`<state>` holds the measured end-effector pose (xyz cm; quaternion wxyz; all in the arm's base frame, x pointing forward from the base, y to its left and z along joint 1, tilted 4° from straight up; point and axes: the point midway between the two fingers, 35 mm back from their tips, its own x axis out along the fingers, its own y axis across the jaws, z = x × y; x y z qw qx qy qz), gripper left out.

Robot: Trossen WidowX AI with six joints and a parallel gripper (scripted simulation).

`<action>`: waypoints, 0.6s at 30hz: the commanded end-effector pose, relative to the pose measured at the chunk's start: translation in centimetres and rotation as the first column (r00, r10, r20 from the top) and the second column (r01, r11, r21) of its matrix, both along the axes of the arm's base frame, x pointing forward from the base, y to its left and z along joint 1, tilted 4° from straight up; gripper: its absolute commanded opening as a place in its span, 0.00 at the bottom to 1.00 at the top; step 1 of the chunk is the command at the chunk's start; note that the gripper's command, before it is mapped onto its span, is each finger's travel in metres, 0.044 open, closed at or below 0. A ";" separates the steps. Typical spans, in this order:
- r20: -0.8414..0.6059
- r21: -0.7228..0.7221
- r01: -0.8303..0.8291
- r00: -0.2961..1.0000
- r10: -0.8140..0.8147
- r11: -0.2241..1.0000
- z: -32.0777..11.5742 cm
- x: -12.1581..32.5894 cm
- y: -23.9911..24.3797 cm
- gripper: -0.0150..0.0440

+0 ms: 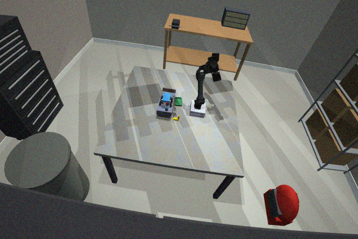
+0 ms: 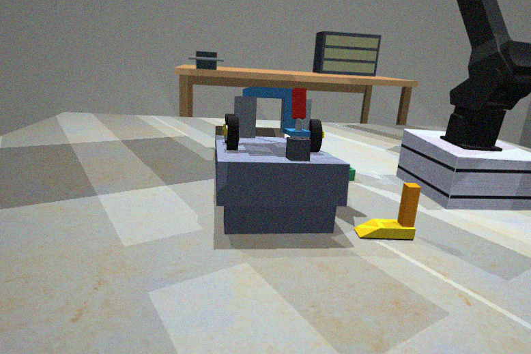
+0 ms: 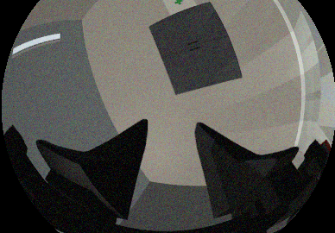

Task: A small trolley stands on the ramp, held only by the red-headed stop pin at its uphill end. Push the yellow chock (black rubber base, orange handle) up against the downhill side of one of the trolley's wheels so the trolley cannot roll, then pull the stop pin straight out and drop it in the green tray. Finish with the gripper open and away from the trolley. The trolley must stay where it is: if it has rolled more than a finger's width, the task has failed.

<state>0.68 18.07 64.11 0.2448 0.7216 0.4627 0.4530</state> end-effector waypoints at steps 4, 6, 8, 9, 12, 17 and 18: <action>0.393 -0.223 0.243 0.909 -0.141 0.944 -5.5 0.7 5.6 0.58; 0.503 -0.277 0.316 0.852 -0.143 0.907 -7.4 1.2 7.2 0.58; 0.603 -0.325 0.386 0.788 -0.125 0.863 -9.4 2.0 8.6 0.58; 0.649 -0.346 0.419 0.753 -0.109 0.839 -10.4 2.4 9.3 0.58; 0.762 -0.399 0.511 0.646 -0.034 0.761 -13.6 3.9 11.0 0.58; 0.867 -0.460 0.635 0.472 0.159 0.621 -19.3 6.9 13.0 0.58; 0.874 -0.469 0.655 0.440 0.205 0.593 -20.4 7.5 13.2 0.58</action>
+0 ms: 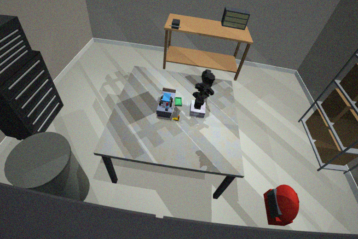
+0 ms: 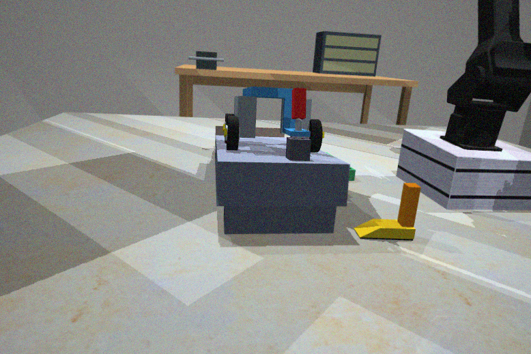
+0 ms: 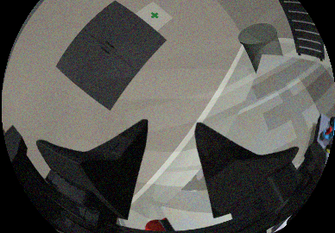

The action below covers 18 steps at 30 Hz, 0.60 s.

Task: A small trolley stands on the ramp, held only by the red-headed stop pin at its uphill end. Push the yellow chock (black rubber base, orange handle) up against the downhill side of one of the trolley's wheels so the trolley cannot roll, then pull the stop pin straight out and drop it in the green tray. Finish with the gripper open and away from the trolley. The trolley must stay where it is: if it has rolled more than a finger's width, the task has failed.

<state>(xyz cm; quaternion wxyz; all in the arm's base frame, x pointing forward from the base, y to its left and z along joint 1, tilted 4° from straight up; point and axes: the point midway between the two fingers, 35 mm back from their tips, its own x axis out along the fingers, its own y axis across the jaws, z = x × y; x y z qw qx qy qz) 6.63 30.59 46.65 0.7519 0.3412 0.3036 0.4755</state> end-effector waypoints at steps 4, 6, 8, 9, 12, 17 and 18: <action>0.223 -0.346 0.050 0.974 0.030 0.937 -7.6 4.2 1.1 0.58; 0.265 -0.443 0.065 0.962 0.061 0.894 -10.0 5.6 1.0 0.58; 0.295 -0.535 0.076 0.950 0.102 0.842 -12.3 6.9 0.6 0.58; 0.305 -0.578 0.079 0.944 0.125 0.812 -13.5 7.5 0.4 0.58; 0.314 -0.696 0.081 0.928 0.202 0.713 -16.9 9.3 -0.7 0.58; 0.269 -0.850 0.051 0.898 0.349 0.525 -22.3 11.6 -3.1 0.58; 0.251 -0.873 0.040 0.891 0.379 0.485 -23.3 12.0 -3.6 0.58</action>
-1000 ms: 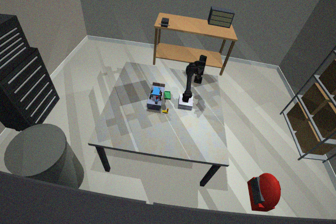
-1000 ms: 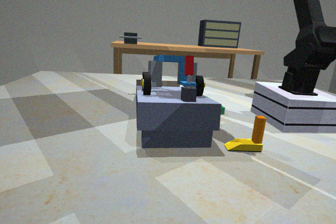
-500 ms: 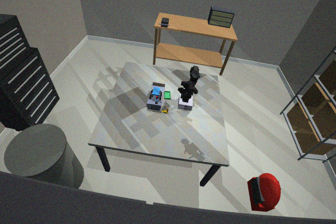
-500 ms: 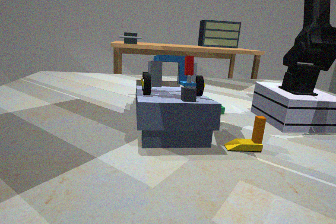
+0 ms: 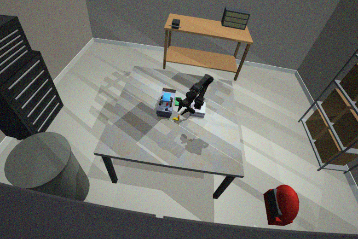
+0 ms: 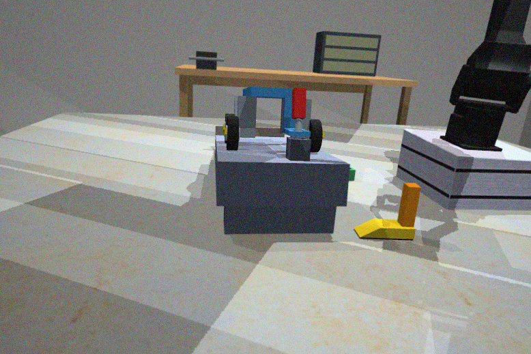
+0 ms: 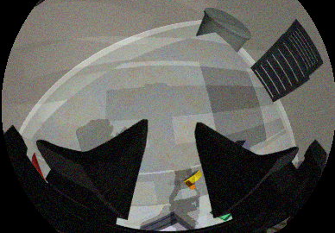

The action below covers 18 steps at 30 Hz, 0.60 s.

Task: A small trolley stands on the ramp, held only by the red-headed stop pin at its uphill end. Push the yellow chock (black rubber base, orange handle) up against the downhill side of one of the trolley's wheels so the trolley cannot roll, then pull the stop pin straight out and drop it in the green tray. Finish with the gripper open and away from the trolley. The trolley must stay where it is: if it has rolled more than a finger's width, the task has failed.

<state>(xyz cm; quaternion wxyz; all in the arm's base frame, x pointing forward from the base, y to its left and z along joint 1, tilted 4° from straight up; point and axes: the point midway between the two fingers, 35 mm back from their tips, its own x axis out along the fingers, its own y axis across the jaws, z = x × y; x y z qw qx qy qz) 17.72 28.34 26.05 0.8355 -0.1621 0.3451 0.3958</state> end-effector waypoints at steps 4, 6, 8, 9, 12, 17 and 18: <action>-0.045 -0.288 -0.139 0.990 0.132 0.947 -6.6 1.9 -3.9 0.58; -0.080 -0.357 -0.192 0.981 0.175 0.914 -8.4 2.3 -5.2 0.58; -0.124 -0.415 -0.249 0.968 0.217 0.875 -10.1 2.4 -6.7 0.58; -0.148 -0.439 -0.278 0.960 0.237 0.854 -10.9 2.4 -7.4 0.58; -0.231 -0.491 -0.373 0.927 0.295 0.787 -13.3 2.3 -9.6 0.58; -0.384 -0.507 -0.537 0.841 0.381 0.674 -16.6 1.3 -13.3 0.58; -0.408 -0.502 -0.563 0.823 0.394 0.657 -17.1 1.0 -13.9 0.58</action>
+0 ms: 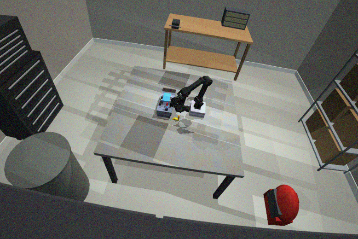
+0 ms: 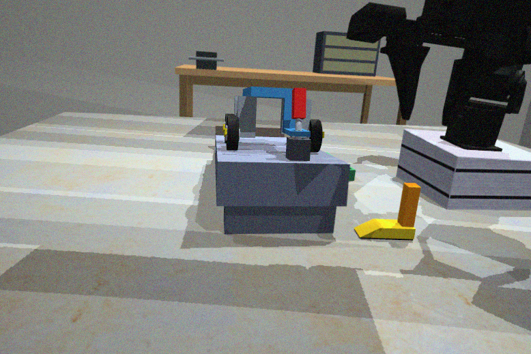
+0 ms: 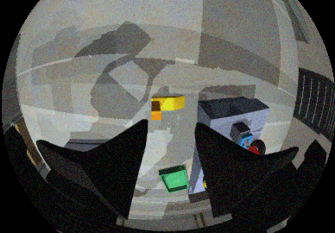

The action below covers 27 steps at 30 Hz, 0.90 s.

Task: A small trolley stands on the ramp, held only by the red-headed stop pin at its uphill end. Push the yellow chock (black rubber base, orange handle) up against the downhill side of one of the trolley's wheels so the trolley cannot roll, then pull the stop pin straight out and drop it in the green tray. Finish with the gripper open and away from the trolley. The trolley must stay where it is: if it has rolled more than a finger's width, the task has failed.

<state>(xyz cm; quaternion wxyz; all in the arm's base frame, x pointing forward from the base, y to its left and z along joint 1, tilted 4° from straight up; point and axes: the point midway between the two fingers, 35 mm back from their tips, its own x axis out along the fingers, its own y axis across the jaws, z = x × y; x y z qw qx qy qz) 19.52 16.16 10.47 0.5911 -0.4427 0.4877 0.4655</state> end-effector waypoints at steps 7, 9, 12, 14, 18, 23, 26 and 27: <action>-0.096 -0.042 -0.080 0.993 0.075 0.996 -2.2 -1.0 -2.1 0.58; -0.096 -0.042 -0.080 0.993 0.075 0.996 -3.0 -0.9 -2.0 0.58; -0.096 -0.042 -0.080 0.993 0.075 0.996 -4.1 -0.9 -1.9 0.58; -0.096 -0.042 -0.080 0.993 0.075 0.996 -4.7 -0.9 -1.8 0.58; -0.096 -0.042 -0.080 0.993 0.075 0.996 -6.1 -1.0 -1.8 0.58; -0.096 -0.042 -0.080 0.993 0.075 0.996 -6.4 -1.1 -1.8 0.58; -0.096 -0.042 -0.080 0.992 0.075 0.996 -6.7 -1.1 -1.8 0.58; -0.096 -0.042 -0.080 0.992 0.075 0.996 -6.9 -1.1 -1.7 0.58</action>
